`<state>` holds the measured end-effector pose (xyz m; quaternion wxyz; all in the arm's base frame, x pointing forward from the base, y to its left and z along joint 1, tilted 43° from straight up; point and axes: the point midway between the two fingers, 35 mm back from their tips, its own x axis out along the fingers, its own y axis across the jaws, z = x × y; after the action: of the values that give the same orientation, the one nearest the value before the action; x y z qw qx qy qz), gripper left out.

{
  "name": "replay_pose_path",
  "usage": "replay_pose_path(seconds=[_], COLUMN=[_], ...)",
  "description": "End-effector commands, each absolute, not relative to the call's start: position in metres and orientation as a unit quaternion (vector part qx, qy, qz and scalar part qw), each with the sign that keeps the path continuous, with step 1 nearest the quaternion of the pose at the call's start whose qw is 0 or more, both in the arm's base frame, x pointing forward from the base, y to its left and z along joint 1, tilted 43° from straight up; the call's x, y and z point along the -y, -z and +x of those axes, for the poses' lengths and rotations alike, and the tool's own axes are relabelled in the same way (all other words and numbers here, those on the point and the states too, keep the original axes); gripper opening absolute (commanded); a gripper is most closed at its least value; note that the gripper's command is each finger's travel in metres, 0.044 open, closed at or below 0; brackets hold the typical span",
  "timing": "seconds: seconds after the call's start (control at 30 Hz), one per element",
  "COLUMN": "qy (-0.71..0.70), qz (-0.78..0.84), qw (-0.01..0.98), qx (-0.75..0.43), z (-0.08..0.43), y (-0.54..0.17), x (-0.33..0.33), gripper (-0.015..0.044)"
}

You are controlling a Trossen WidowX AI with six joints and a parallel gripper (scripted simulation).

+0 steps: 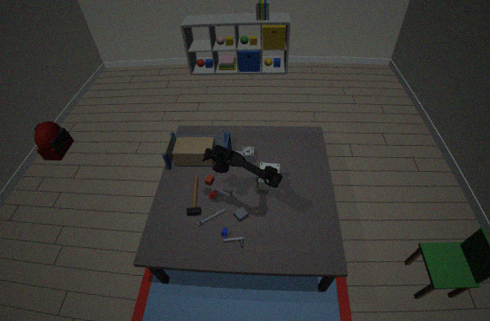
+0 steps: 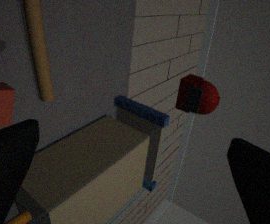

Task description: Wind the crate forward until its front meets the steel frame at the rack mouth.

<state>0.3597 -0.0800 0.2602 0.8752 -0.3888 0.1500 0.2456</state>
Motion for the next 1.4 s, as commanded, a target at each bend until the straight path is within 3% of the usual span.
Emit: replay_pose_path(seconds=[0.0,0.63,1.37], qy=[-0.384,-0.658,-0.662], qz=[-0.501,-0.630,-0.630], qw=[0.765,0.392,0.384], qx=[-0.128,0.128,0.136], z=[0.375,0.342,0.352], y=[-0.201,-0.076,-0.037], x=[0.037,-0.085,-0.112], gripper=[0.0440,0.0440,0.0440])
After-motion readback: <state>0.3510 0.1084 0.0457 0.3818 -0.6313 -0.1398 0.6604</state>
